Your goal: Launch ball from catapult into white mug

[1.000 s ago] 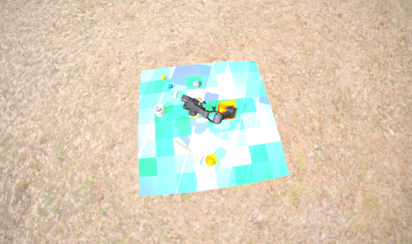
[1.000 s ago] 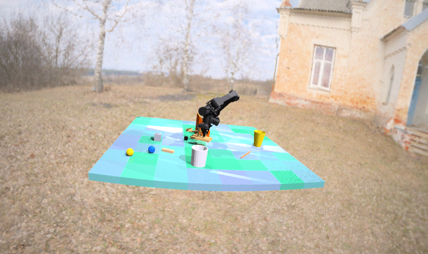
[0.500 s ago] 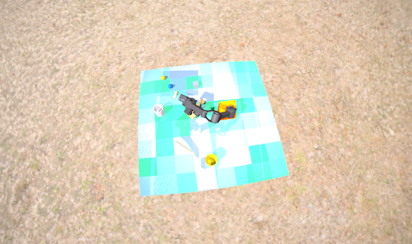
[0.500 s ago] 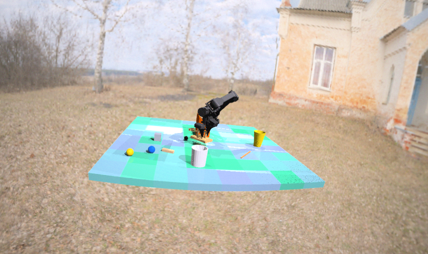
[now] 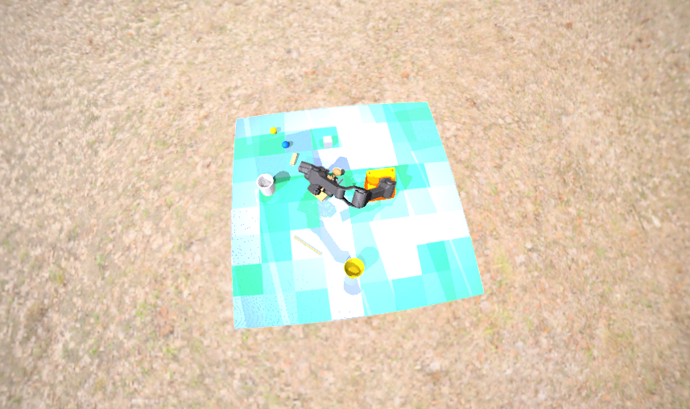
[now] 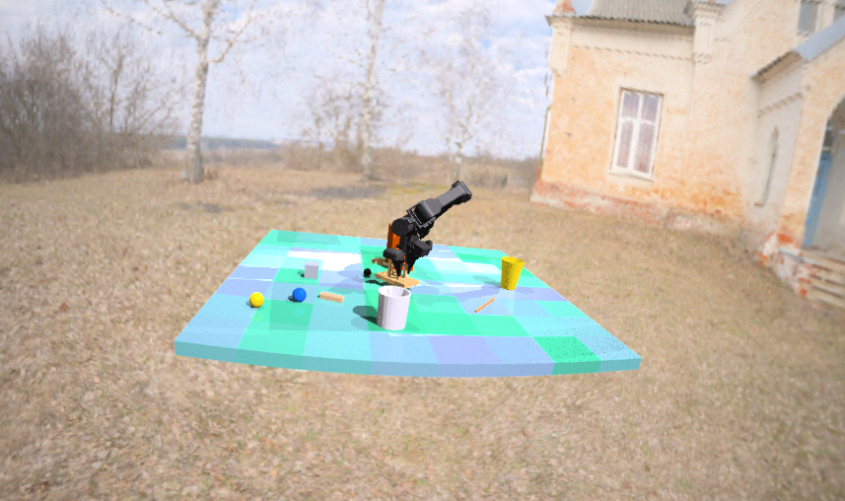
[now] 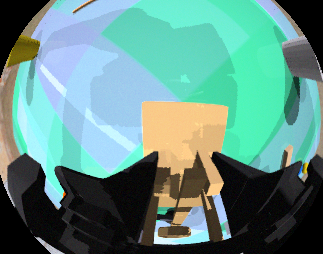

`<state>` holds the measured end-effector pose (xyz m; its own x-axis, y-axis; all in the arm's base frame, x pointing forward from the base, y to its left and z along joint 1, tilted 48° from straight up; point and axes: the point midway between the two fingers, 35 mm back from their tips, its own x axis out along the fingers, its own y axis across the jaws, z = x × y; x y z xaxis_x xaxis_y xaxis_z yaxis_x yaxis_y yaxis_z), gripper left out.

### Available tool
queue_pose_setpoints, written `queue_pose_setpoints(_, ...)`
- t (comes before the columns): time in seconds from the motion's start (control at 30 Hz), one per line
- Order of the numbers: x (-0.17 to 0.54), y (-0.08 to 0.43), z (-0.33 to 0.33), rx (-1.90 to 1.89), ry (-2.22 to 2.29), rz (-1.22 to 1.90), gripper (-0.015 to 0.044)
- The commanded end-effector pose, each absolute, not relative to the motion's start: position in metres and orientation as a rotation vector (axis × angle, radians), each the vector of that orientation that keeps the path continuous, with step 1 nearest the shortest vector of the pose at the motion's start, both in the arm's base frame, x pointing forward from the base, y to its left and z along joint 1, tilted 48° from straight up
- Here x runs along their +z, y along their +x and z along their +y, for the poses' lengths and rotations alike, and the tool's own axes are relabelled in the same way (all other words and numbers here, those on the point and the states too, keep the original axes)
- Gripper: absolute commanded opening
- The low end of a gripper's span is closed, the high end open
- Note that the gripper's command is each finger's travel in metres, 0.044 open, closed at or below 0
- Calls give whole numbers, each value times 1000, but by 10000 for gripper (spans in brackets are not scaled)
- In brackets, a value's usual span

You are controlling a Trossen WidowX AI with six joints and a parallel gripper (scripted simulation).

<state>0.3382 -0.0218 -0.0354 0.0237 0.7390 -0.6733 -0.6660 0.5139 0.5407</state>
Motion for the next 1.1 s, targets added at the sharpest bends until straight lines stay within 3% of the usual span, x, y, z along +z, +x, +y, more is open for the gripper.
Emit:
queue_pose_setpoints(0.0,-39,338,-20,1080,91,1100,0)
queue_pose_setpoints(0.6,-50,339,-6,1090,82,1098,0)
queue_pose_setpoints(1.07,-48,339,-8,1089,82,1099,368)
